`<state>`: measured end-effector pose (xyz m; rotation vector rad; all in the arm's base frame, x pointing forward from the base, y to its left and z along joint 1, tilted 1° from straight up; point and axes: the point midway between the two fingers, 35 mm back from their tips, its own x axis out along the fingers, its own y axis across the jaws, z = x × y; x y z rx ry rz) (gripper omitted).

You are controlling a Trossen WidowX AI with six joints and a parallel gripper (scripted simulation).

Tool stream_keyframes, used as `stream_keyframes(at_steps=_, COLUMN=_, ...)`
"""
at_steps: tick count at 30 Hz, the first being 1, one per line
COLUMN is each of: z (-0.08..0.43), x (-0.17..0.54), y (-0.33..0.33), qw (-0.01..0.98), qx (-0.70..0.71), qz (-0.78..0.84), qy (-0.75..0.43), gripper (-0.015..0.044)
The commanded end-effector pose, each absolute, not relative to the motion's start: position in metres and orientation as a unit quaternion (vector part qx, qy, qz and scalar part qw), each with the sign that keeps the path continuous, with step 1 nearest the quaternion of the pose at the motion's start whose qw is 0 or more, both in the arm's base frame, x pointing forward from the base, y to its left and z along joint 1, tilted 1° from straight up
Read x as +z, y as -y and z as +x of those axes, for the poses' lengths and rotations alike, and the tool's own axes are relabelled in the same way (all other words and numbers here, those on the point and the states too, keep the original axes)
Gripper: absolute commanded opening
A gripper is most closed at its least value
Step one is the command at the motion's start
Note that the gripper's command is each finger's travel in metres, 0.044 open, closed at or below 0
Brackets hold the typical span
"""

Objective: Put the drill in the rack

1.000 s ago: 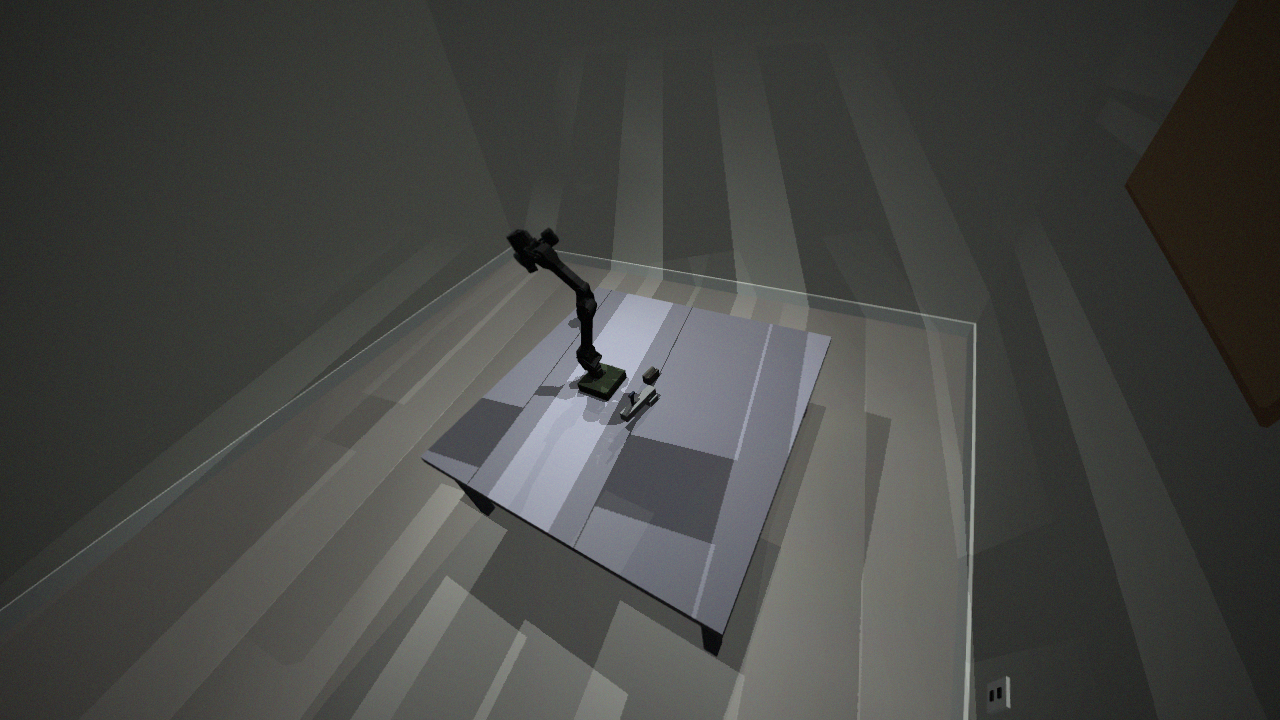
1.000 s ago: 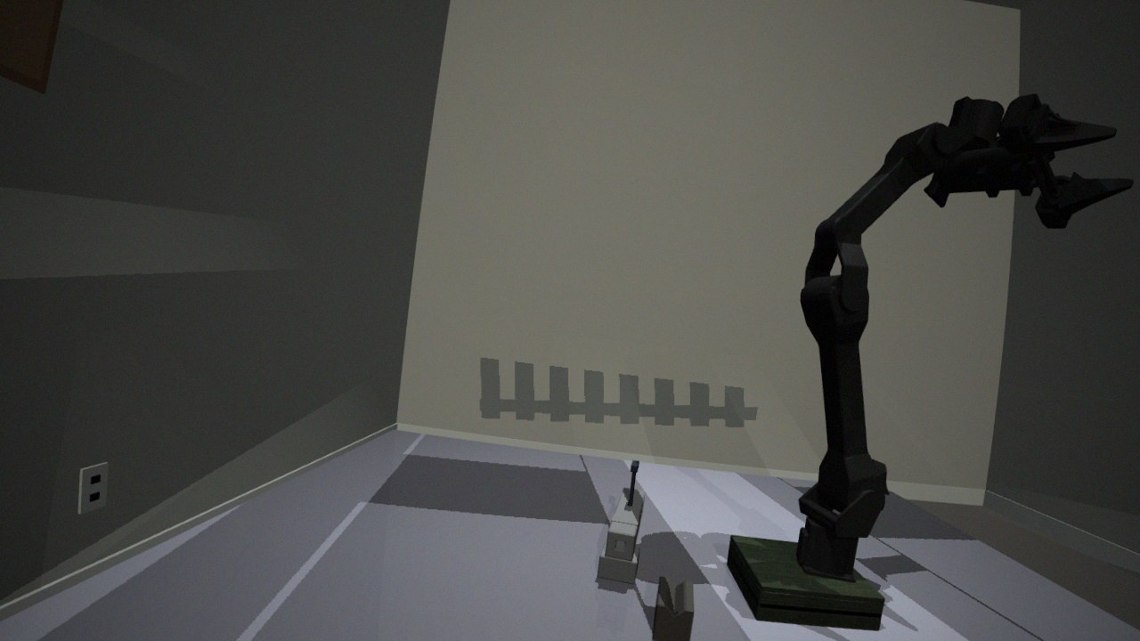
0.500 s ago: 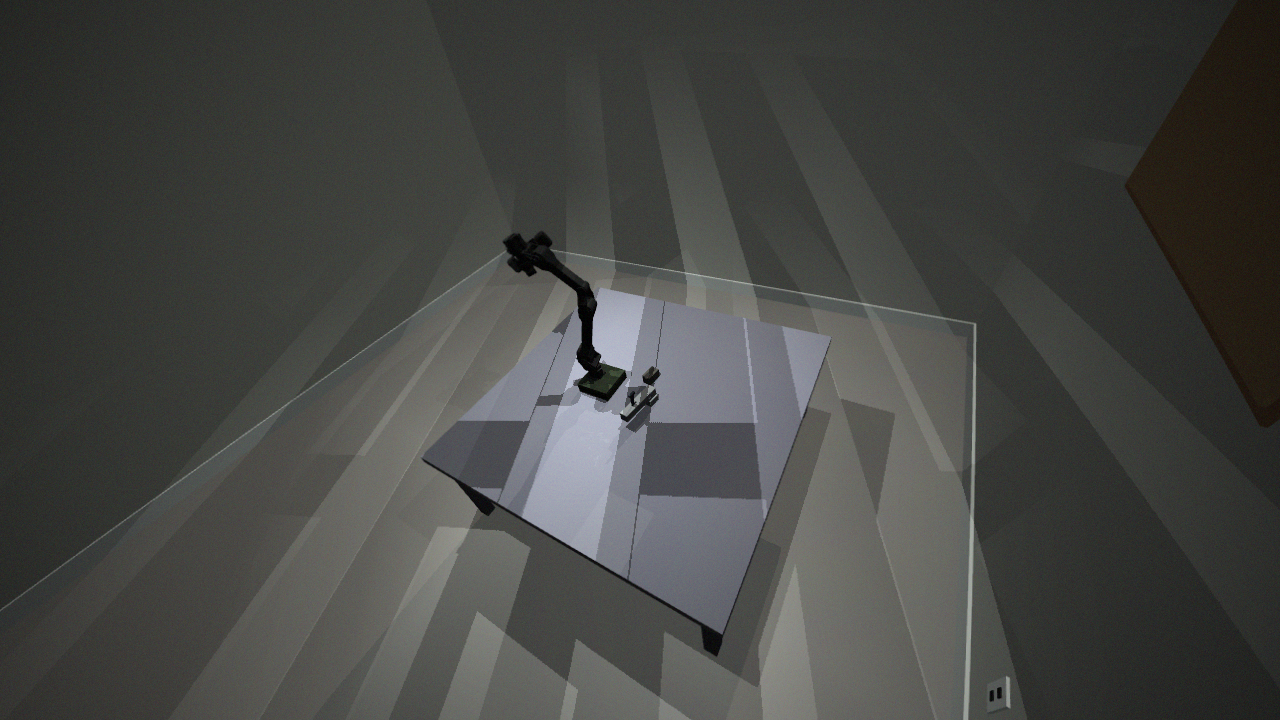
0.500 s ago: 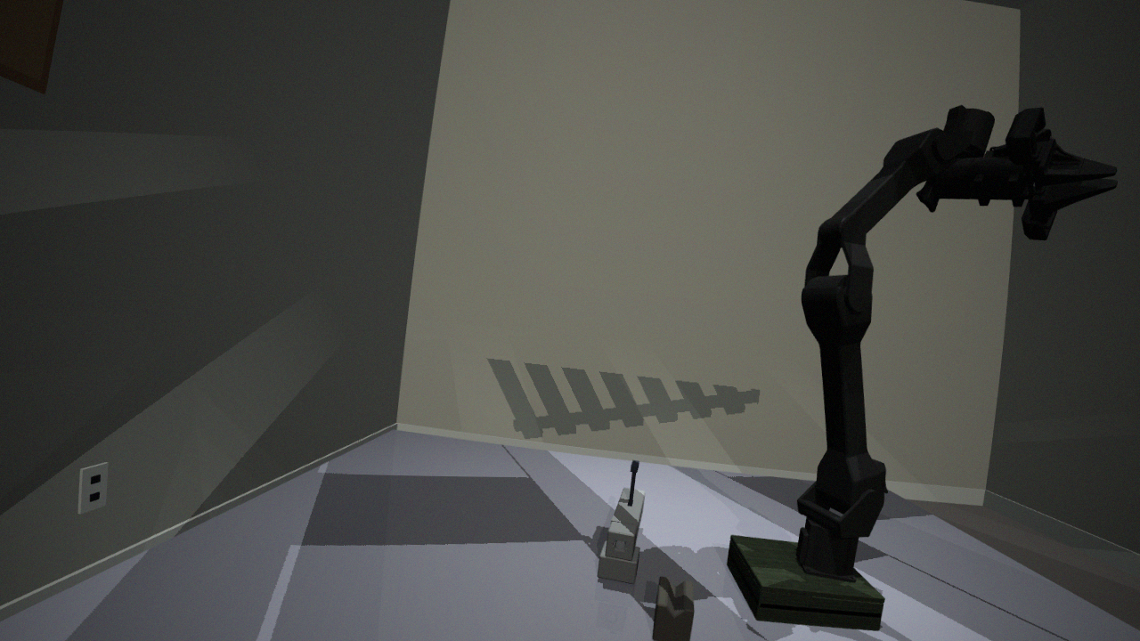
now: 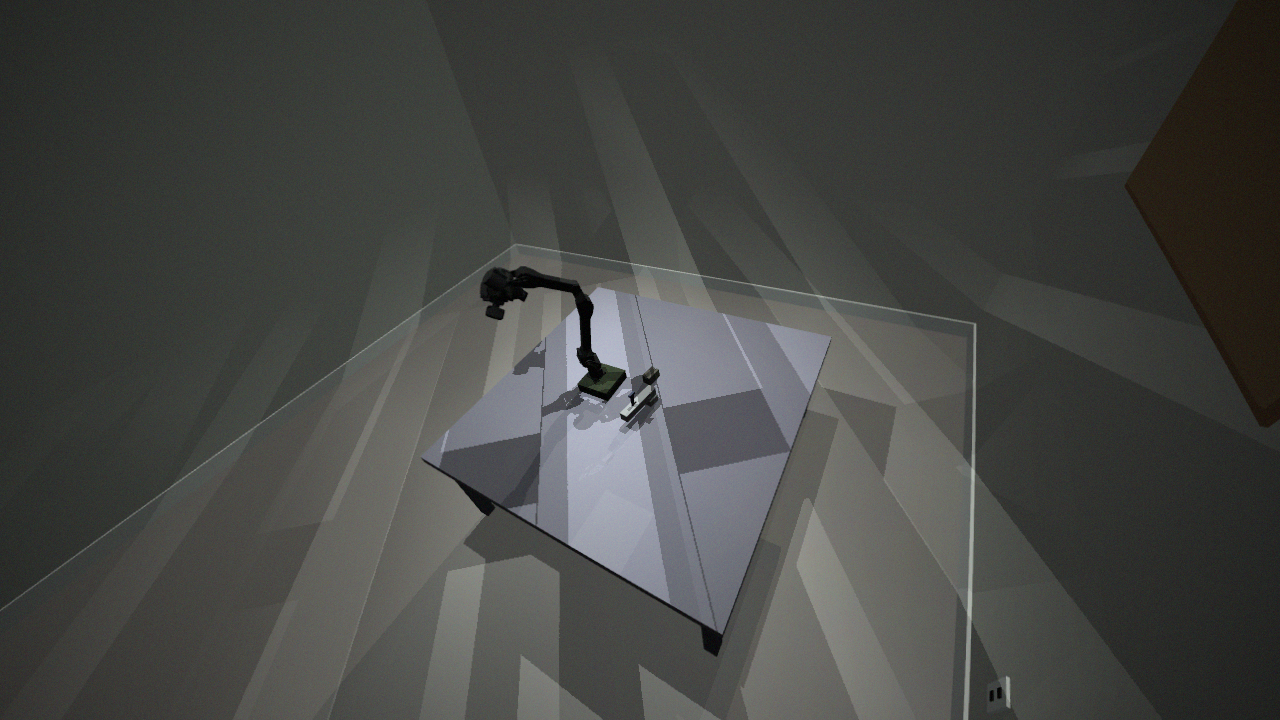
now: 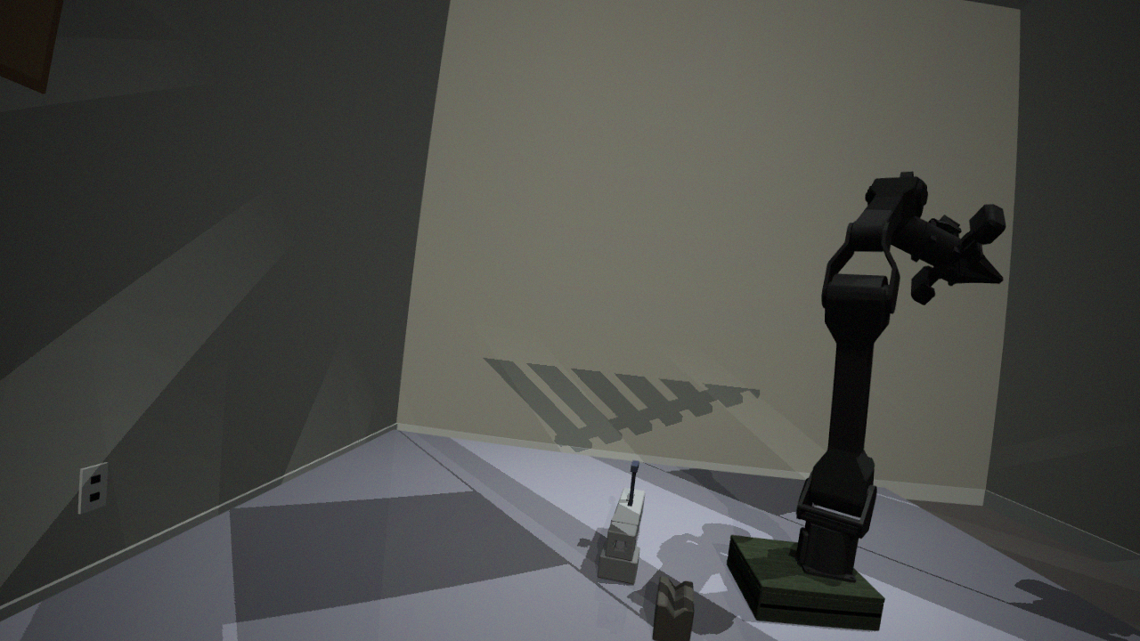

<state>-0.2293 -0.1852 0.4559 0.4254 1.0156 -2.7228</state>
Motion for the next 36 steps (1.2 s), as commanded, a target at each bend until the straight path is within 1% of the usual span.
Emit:
stream_keyframes(at_steps=1, z=-0.192, x=0.425, y=0.241, qw=0.221, qx=-0.887, qz=0.143, qy=-0.379, gripper=0.0)
stream_keyframes(at_steps=5, z=-0.144, x=0.396, y=0.285, qw=0.326, qx=-0.841, qz=0.138, qy=-0.409, gripper=0.0)
stream_keyframes(at_steps=9, z=-0.086, x=0.368, y=0.315, qw=0.422, qx=-0.782, qz=0.131, qy=-0.439, gripper=0.0)
stream_keyframes(at_steps=14, z=-0.008, x=0.332, y=0.332, qw=0.525, qx=-0.696, qz=0.12, qy=-0.475, gripper=0.0)
stream_keyframes(at_steps=18, z=0.055, x=0.304, y=0.329, qw=0.595, qx=-0.618, qz=0.109, qy=-0.503, gripper=0.0)
stream_keyframes(at_steps=23, z=0.133, x=0.265, y=0.303, qw=0.666, qx=-0.497, qz=0.093, qy=-0.548, gripper=0.0)
stream_keyframes(at_steps=28, z=0.199, x=0.229, y=0.256, qw=0.714, qx=-0.368, qz=0.072, qy=-0.59, gripper=0.0)
stream_keyframes(at_steps=32, z=0.239, x=0.2, y=0.206, qw=0.734, qx=-0.259, qz=0.051, qy=-0.626, gripper=0.0)
stream_keyframes(at_steps=36, z=0.267, x=0.173, y=0.149, qw=0.737, qx=-0.15, qz=0.027, qy=-0.658, gripper=0.0)
